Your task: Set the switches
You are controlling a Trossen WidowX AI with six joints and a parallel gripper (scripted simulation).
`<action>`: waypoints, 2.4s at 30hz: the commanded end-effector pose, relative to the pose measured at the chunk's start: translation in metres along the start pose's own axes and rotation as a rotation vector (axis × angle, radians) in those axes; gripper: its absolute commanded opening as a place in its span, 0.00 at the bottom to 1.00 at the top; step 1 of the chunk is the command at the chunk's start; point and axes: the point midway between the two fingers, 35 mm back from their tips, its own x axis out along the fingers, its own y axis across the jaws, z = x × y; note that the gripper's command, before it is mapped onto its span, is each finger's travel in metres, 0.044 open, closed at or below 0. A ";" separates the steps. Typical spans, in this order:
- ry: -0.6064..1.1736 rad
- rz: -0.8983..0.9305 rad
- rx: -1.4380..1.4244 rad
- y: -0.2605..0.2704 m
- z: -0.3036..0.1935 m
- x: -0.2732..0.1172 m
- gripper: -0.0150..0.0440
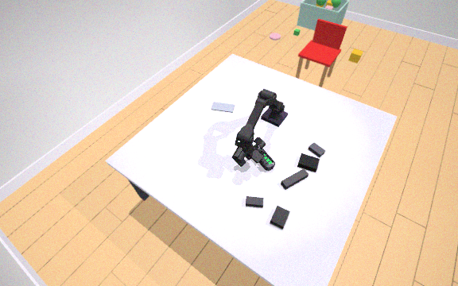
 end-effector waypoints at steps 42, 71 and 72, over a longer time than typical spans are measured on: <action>-0.067 0.015 0.239 0.022 -0.008 -0.045 0.25; -0.037 -0.271 0.246 0.081 0.050 -0.041 0.25; -0.037 -0.271 0.246 0.081 0.050 -0.040 0.25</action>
